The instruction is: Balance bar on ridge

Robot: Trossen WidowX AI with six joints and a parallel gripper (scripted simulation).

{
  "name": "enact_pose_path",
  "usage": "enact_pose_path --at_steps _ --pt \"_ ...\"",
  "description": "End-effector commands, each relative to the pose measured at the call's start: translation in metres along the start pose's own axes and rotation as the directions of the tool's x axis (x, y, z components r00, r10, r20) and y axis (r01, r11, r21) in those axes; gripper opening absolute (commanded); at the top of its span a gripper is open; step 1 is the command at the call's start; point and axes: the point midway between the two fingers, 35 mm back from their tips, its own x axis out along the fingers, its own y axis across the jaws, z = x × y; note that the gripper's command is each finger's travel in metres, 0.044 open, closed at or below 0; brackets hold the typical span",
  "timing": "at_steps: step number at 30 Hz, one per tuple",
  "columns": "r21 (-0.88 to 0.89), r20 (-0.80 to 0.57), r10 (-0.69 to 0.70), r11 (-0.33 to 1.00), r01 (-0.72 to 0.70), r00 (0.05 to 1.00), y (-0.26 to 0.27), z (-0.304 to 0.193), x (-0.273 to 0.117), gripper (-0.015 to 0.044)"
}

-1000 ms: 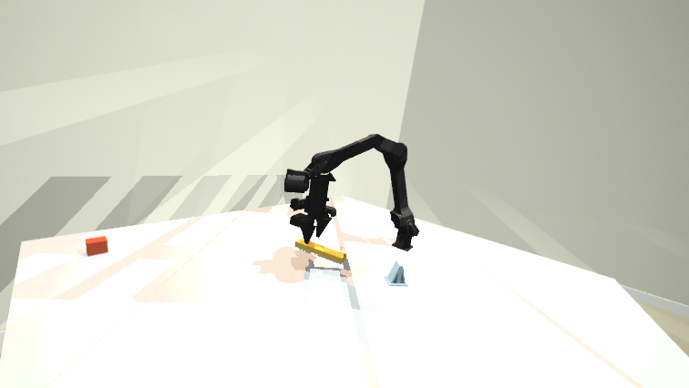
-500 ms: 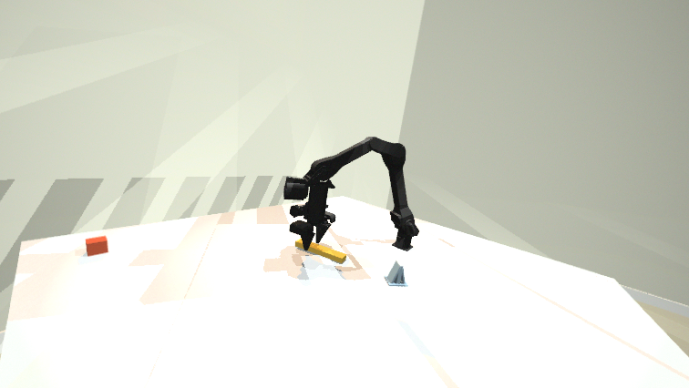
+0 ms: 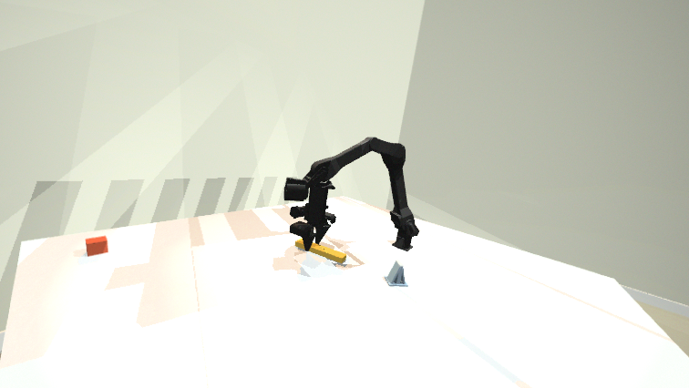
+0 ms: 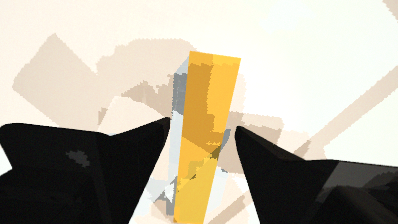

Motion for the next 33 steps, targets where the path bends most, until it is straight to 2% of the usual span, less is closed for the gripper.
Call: enact_pose_path --at_steps 1,3,11,15,33 --pt "0.000 0.000 0.000 1.000 0.000 1.000 0.000 0.000 0.000 0.0210" --pt "0.000 0.000 0.000 1.000 0.000 1.000 0.000 0.000 0.000 0.0157" --pt "0.000 0.000 0.000 1.000 0.000 1.000 0.000 0.000 0.000 0.0104" --pt "0.000 0.000 0.001 1.000 -0.001 1.000 0.001 0.001 -0.006 0.0000" --pt "0.002 -0.002 0.002 1.000 -0.002 1.000 0.004 0.004 -0.052 0.0000"
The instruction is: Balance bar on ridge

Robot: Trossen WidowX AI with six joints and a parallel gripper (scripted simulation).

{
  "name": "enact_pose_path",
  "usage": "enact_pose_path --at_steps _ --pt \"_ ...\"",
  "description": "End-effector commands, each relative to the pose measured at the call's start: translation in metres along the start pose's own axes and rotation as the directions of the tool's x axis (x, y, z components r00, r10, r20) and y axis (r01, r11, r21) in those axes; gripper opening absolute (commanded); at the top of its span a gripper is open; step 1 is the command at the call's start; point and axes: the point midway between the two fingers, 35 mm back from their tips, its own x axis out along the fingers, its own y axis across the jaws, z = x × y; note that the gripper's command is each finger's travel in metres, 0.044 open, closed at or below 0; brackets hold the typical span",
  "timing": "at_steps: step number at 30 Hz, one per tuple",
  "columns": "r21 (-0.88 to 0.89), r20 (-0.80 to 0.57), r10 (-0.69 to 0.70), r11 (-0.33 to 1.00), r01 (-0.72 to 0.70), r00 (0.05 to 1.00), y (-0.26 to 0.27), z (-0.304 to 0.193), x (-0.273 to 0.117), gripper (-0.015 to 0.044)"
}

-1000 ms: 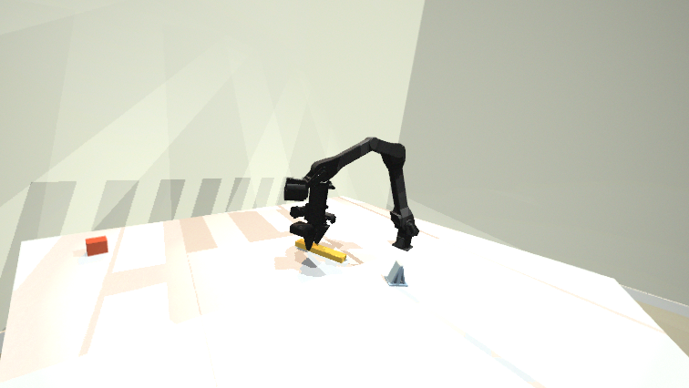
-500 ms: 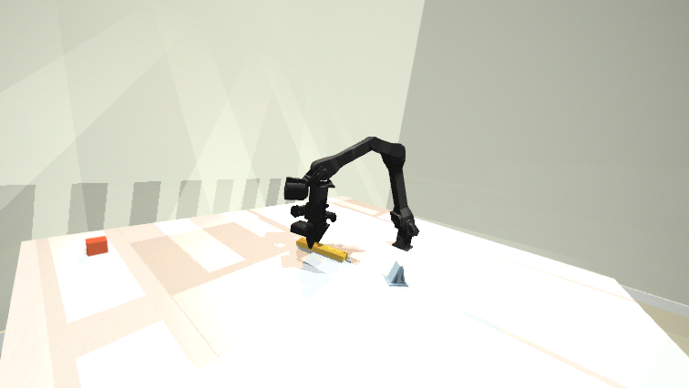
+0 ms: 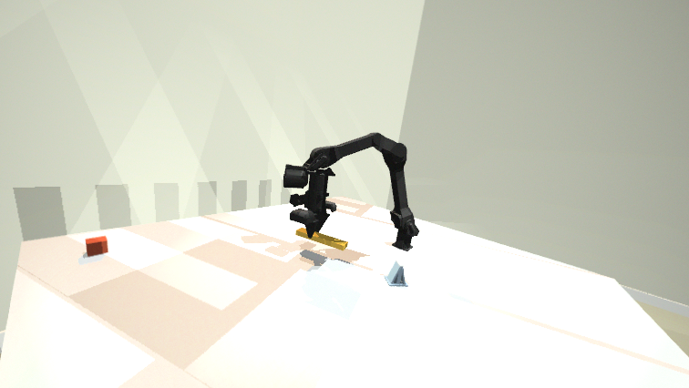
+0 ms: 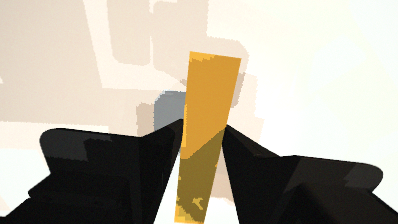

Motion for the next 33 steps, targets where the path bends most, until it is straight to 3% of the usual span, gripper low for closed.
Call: enact_pose_path --at_steps 1,21,33 --pt "0.002 0.009 0.014 1.000 -0.014 1.000 0.002 0.002 -0.014 0.0000" --pt "0.004 0.006 0.015 1.000 -0.015 1.000 -0.002 -0.003 -0.065 0.0000" --pt "-0.067 0.004 0.016 0.998 -0.016 1.000 0.011 -0.034 -0.068 0.0000"
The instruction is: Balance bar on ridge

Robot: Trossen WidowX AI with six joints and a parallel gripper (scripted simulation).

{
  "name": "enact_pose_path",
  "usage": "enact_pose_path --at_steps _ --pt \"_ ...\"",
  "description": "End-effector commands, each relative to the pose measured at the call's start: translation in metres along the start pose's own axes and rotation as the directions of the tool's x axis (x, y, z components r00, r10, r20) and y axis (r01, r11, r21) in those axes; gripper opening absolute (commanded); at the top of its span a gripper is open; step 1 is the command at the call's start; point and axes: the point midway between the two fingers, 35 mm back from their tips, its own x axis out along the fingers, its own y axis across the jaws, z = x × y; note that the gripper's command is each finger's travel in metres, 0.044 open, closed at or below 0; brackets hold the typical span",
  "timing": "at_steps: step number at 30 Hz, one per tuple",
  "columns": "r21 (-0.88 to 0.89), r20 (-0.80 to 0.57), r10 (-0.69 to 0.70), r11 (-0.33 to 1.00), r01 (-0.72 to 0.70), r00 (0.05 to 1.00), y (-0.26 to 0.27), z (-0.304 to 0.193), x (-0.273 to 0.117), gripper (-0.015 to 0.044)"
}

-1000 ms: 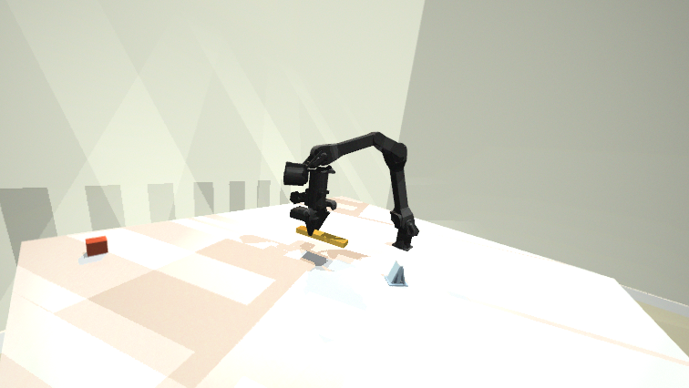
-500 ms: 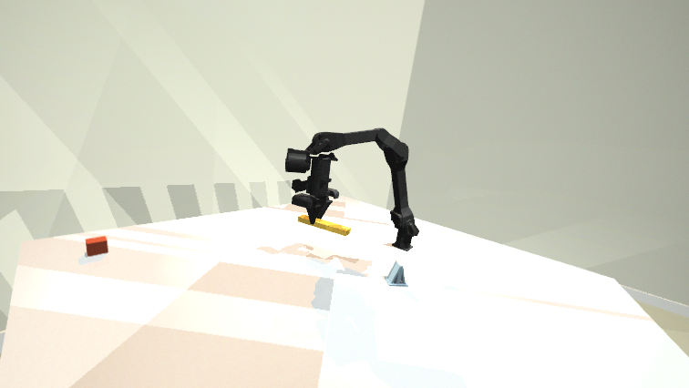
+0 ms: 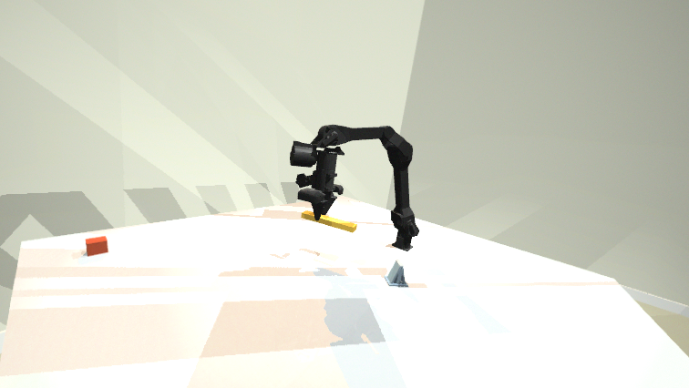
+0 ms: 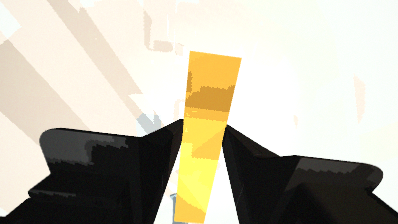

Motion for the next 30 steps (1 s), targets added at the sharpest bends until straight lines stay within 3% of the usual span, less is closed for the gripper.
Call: enact_pose_path --at_steps 1,30 --pt "-0.027 -0.004 0.004 1.000 -0.004 1.000 0.005 -0.014 -0.002 0.0000" --pt "-0.285 -0.014 0.006 0.959 -0.010 1.000 0.031 -0.127 -0.005 0.0000"
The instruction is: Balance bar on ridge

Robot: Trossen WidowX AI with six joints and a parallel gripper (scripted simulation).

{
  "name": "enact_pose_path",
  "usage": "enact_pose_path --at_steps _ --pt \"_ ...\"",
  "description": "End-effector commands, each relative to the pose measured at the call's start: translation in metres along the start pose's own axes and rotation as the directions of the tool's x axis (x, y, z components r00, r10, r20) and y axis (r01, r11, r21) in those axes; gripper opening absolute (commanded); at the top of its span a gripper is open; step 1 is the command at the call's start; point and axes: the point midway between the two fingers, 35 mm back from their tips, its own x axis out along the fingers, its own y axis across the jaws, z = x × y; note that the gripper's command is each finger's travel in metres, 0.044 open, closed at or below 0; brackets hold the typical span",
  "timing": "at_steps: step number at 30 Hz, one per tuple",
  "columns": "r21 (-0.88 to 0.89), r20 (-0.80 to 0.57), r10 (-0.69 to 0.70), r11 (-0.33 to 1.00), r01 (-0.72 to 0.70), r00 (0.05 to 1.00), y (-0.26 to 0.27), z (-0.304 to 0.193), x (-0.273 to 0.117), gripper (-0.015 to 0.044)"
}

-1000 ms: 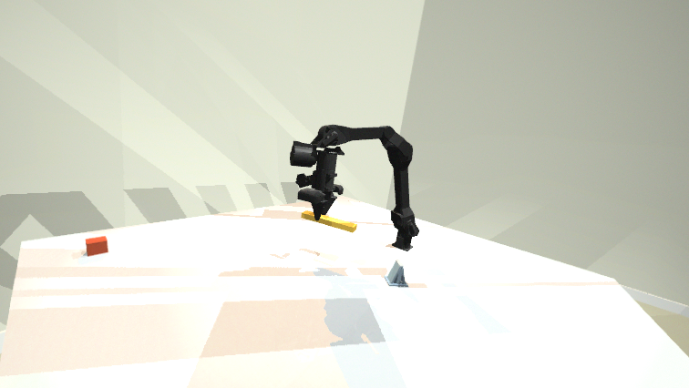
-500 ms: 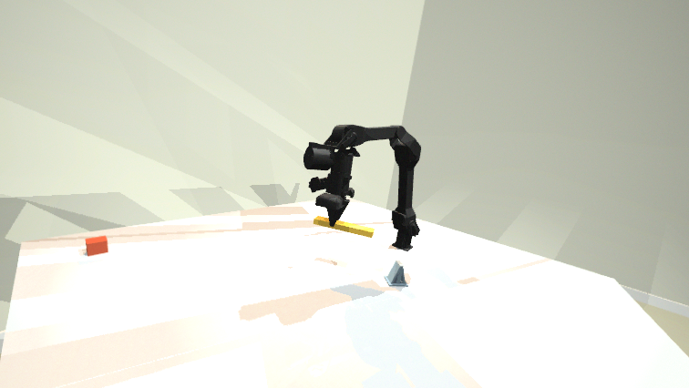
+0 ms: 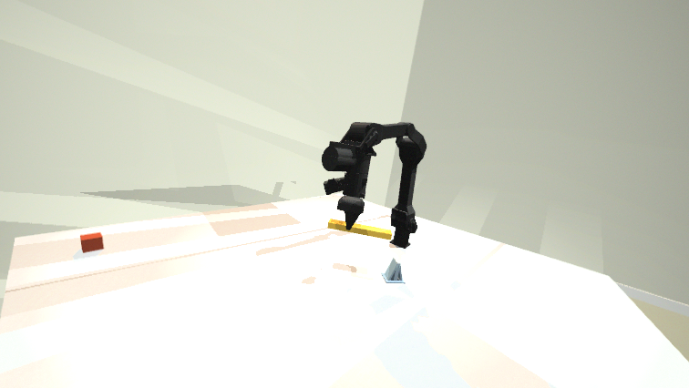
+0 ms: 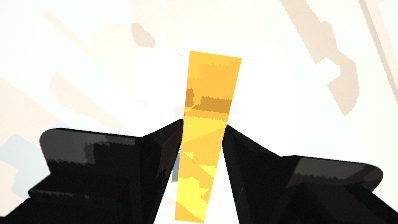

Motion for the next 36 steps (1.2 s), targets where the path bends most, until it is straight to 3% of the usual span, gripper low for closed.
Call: enact_pose_path --at_steps 1,27,36 --pt "-0.030 -0.003 0.005 1.000 -0.005 1.000 0.004 -0.014 0.000 0.0000" --pt "-0.272 -0.011 0.007 0.962 -0.010 1.000 0.024 -0.112 0.002 0.0000" --pt "-0.276 -0.012 0.007 0.961 -0.010 1.000 0.026 -0.115 0.011 0.0000"
